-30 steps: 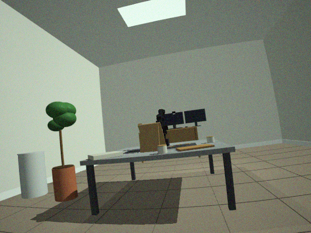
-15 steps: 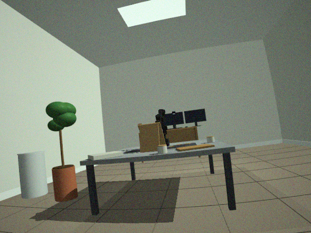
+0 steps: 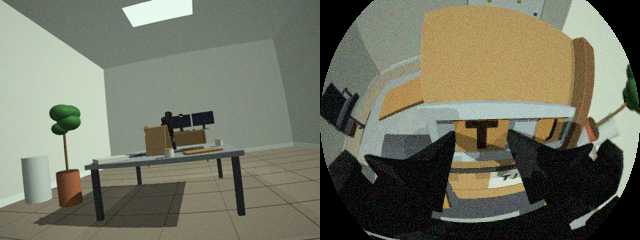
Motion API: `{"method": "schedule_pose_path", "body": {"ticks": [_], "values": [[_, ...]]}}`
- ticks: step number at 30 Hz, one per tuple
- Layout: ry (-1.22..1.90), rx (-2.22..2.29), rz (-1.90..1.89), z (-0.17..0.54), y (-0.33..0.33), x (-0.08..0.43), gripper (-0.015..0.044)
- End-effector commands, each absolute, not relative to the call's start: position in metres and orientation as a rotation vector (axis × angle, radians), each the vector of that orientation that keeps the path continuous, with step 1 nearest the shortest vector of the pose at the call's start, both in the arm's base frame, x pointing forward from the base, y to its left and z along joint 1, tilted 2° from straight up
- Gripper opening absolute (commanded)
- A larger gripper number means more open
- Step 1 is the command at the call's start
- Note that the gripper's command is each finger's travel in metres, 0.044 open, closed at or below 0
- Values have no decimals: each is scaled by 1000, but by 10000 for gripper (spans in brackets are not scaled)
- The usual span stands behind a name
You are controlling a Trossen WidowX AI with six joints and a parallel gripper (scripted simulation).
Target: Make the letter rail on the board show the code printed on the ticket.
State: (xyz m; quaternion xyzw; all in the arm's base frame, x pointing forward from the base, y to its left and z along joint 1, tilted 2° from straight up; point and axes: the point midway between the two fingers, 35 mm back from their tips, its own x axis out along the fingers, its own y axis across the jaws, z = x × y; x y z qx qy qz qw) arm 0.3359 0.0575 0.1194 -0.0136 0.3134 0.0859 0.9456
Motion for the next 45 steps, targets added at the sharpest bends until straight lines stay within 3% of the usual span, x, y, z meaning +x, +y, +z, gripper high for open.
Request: {"method": "schedule_pose_path", "body": {"ticks": [1, 45], "values": [[637, -30, 179, 120, 56, 336, 0], [636, -32, 178, 117, 33, 340, 0]]}}
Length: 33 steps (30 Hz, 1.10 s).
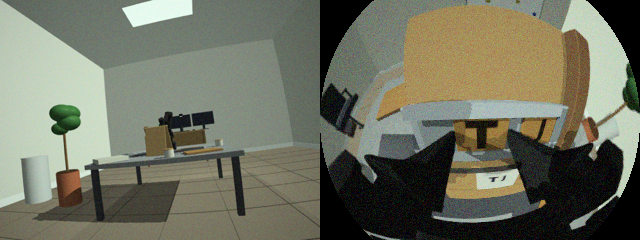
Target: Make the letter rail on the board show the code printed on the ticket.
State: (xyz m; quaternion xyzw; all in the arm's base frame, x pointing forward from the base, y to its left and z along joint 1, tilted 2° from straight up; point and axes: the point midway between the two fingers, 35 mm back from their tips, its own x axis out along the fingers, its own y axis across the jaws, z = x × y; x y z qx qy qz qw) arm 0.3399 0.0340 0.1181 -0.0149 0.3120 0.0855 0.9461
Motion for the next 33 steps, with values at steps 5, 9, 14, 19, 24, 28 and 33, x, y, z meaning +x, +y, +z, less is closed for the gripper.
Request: {"method": "schedule_pose_path", "body": {"ticks": [5, 9, 14, 19, 24, 28, 33], "values": [[636, -33, 178, 117, 30, 341, 0], [636, -33, 178, 117, 28, 341, 0], [636, -33, 178, 118, 25, 342, 0], [634, -31, 173, 118, 26, 342, 105], [635, -32, 176, 119, 26, 341, 236], [637, -33, 178, 123, 25, 336, 295], [637, -33, 178, 127, 24, 331, 295]]}}
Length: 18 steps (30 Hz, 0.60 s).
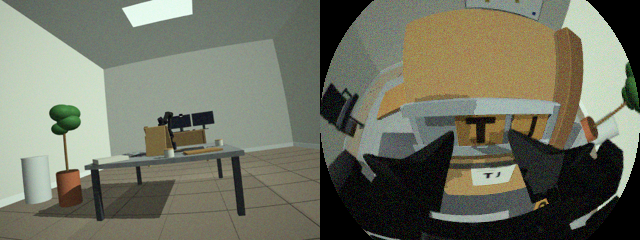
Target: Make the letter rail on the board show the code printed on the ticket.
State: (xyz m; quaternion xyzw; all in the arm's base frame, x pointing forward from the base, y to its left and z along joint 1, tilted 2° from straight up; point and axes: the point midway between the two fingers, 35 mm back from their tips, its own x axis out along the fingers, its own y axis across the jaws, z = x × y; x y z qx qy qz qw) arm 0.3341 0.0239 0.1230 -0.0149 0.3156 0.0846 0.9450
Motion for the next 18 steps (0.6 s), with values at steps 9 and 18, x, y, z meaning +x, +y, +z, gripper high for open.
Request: {"method": "schedule_pose_path", "body": {"ticks": [9, 18], "values": [[638, -33, 178, 129, 22, 327, 295], [638, -34, 178, 131, 20, 322, 295]]}}
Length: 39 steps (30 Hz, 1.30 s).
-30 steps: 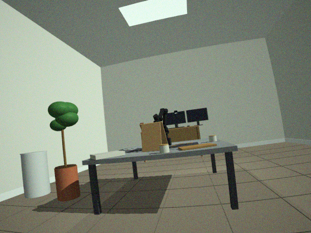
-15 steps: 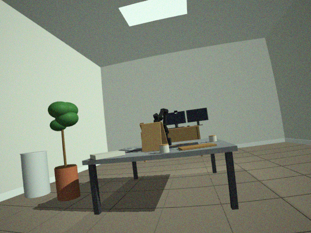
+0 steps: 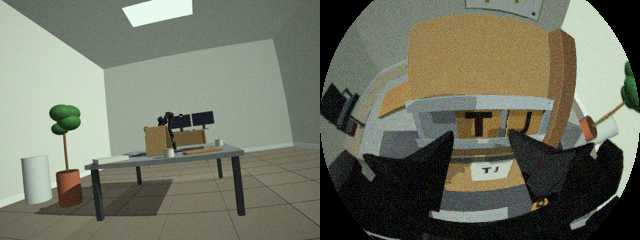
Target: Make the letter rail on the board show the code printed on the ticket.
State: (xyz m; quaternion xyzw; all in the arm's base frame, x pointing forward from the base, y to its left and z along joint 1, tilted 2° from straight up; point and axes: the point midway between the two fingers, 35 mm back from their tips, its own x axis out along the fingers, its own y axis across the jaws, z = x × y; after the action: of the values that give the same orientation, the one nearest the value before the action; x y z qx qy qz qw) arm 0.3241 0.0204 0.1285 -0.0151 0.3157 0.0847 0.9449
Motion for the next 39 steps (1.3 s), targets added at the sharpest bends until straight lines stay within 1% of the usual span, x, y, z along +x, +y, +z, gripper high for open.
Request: {"method": "schedule_pose_path", "body": {"ticks": [1, 39], "values": [[638, -34, 178, 131, 20, 322, 295], [639, -34, 178, 140, 17, 309, 295]]}}
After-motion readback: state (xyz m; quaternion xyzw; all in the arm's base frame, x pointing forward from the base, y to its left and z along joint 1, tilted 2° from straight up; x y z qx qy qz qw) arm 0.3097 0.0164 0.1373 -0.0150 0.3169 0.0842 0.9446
